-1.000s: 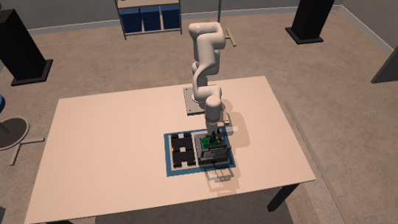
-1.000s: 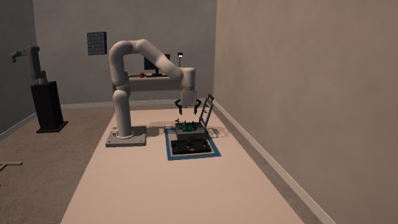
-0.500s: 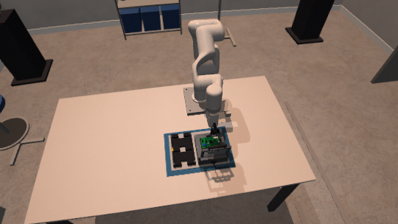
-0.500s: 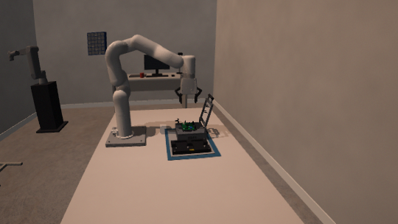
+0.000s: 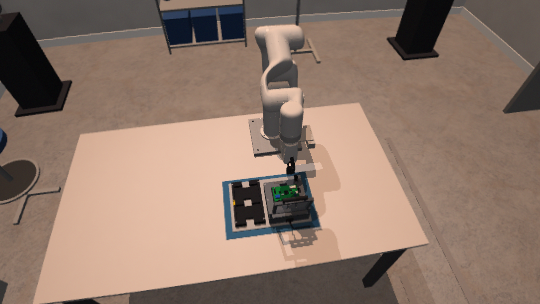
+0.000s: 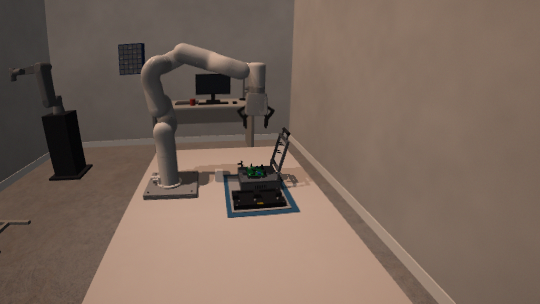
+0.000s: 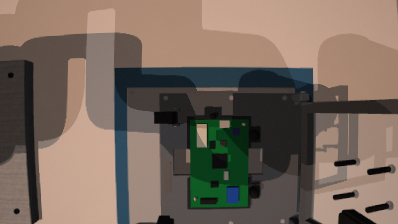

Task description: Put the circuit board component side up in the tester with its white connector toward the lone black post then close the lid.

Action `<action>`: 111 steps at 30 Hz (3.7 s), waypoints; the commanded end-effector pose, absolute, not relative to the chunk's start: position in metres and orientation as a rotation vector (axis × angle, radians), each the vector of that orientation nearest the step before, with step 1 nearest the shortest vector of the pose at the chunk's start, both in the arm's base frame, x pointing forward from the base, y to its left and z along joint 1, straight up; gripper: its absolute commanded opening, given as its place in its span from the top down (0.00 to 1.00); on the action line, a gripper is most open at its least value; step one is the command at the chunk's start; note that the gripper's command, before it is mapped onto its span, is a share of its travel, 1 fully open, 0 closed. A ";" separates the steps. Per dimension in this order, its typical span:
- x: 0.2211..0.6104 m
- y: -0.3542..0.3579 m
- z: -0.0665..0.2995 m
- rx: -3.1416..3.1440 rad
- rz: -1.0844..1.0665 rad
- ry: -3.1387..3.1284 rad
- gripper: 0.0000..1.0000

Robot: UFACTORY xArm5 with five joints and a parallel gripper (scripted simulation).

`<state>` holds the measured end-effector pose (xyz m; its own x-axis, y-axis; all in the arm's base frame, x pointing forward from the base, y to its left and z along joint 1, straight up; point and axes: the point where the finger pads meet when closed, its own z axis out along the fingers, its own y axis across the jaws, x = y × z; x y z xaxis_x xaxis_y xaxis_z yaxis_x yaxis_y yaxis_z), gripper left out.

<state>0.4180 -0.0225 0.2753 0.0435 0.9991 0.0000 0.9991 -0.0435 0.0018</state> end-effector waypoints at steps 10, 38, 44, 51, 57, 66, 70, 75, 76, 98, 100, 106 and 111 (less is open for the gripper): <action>0.419 -0.022 0.294 2.267 0.005 2.170 0.00; 0.436 -0.023 0.296 2.267 0.005 2.170 0.48; 0.455 -0.024 0.296 2.267 0.005 2.170 0.48; 0.497 -0.026 0.296 2.267 0.005 2.170 0.48; 0.520 -0.027 0.296 2.267 0.005 2.170 0.48; 0.555 -0.028 0.296 2.267 0.005 2.170 0.48; 0.561 -0.029 0.296 2.267 0.005 2.170 0.48; 0.563 -0.029 0.296 2.267 0.005 2.170 0.48; 0.563 -0.029 0.296 2.267 0.005 2.170 0.48; 0.564 -0.029 0.295 2.267 0.005 2.170 0.48; 0.564 -0.029 0.295 2.267 0.005 2.170 0.48; 0.564 -0.029 0.295 2.267 0.005 2.170 0.48; 0.564 -0.029 0.295 2.267 0.005 2.170 0.48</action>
